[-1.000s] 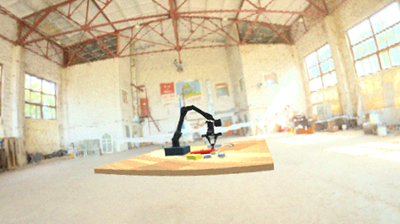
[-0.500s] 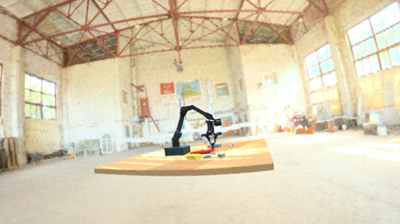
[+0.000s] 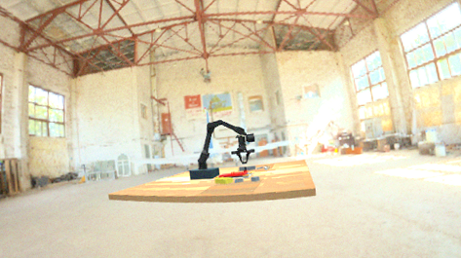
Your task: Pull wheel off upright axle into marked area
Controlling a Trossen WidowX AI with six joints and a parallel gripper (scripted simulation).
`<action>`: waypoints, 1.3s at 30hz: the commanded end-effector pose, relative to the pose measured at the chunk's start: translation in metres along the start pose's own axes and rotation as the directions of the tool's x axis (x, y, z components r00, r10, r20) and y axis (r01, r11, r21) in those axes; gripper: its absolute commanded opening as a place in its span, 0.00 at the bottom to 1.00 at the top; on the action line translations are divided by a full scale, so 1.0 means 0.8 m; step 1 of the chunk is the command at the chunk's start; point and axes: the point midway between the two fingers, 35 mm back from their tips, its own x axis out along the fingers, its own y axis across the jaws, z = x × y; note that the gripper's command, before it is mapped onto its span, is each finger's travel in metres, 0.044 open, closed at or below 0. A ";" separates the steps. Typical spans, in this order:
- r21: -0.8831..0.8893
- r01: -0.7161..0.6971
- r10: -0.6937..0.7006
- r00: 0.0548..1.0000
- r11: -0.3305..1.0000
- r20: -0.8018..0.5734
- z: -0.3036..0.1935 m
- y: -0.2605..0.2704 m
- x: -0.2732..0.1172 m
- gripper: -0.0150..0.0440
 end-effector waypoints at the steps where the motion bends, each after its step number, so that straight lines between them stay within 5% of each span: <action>1: 0.002 -0.009 0.009 1.000 1.000 -0.001 0.000 0.000 -0.016 0.25; 23: 0.001 -0.004 0.004 1.000 1.000 -0.008 -0.113 -0.061 -0.016 0.25; 39: 0.002 -0.004 0.004 1.000 1.000 -0.008 -0.118 -0.060 0.039 0.25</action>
